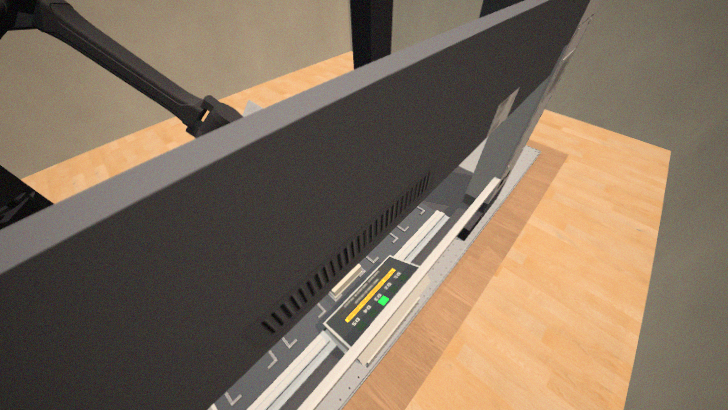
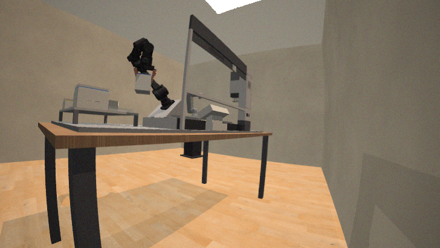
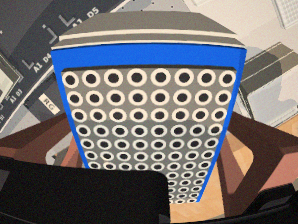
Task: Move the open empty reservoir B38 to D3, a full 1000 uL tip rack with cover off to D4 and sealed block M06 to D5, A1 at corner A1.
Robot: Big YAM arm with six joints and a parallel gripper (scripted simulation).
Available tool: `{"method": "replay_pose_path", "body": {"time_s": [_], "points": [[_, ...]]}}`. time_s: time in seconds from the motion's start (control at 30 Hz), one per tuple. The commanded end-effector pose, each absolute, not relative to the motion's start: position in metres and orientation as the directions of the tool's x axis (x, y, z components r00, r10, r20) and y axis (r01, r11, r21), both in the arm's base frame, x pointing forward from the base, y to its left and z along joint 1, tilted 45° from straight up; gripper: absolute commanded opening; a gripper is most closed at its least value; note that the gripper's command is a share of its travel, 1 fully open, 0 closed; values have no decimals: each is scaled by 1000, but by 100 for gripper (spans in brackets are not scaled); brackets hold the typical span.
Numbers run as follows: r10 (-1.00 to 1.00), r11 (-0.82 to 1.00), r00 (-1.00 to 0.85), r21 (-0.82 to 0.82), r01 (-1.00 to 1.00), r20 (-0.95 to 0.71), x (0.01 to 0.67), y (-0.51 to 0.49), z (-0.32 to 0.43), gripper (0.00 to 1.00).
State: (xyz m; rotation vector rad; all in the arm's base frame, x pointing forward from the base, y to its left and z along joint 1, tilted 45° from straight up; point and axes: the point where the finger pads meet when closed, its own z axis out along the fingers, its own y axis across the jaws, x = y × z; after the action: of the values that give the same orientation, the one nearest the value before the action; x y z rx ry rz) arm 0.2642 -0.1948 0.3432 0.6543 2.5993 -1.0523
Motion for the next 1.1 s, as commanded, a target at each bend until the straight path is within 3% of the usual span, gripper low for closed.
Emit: {"method": "replay_pose_path", "body": {"time_s": [0.0, 1.07], "points": [[226, 657, -887, -609, 444, -402, 268, -192, 375, 0], [-142, 681, -989, -728, -73, -34, 268, -191, 375, 0]]}}
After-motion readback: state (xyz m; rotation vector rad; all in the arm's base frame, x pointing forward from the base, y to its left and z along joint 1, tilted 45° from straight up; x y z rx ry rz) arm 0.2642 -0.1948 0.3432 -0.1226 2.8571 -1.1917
